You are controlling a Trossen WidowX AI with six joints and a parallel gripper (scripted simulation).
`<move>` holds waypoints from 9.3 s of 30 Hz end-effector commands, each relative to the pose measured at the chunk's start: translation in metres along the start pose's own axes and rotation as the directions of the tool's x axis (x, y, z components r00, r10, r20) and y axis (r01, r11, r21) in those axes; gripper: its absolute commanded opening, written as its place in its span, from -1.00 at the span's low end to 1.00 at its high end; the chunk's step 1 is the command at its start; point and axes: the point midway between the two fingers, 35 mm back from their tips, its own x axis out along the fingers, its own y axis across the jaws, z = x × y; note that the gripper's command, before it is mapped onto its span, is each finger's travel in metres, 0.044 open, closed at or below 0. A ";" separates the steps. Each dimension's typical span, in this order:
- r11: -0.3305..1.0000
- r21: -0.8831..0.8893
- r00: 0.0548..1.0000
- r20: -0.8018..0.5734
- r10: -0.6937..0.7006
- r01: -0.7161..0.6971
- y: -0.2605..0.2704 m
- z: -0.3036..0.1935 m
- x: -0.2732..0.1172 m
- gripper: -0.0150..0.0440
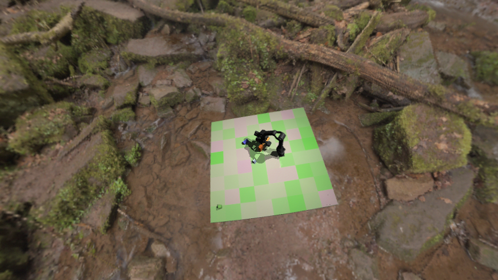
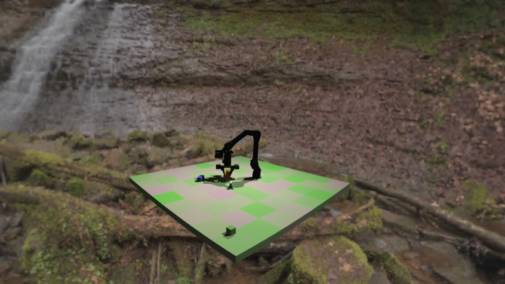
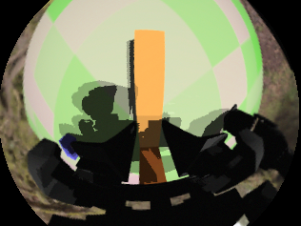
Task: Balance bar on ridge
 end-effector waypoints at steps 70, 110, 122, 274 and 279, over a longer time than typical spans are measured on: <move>0.857 -0.515 1.000 -0.014 0.003 -0.010 0.018 -0.074 -0.097 -0.49; 0.175 -0.984 1.000 -0.029 0.003 -0.029 0.015 -0.219 -0.101 -0.49; 0.106 -0.994 1.000 -0.030 0.002 -0.030 0.013 -0.238 -0.096 -0.49; 0.104 -0.994 1.000 -0.031 0.002 -0.031 0.013 -0.241 -0.049 -0.49; 0.104 -0.994 1.000 -0.031 0.002 -0.031 0.013 -0.241 -0.048 -0.49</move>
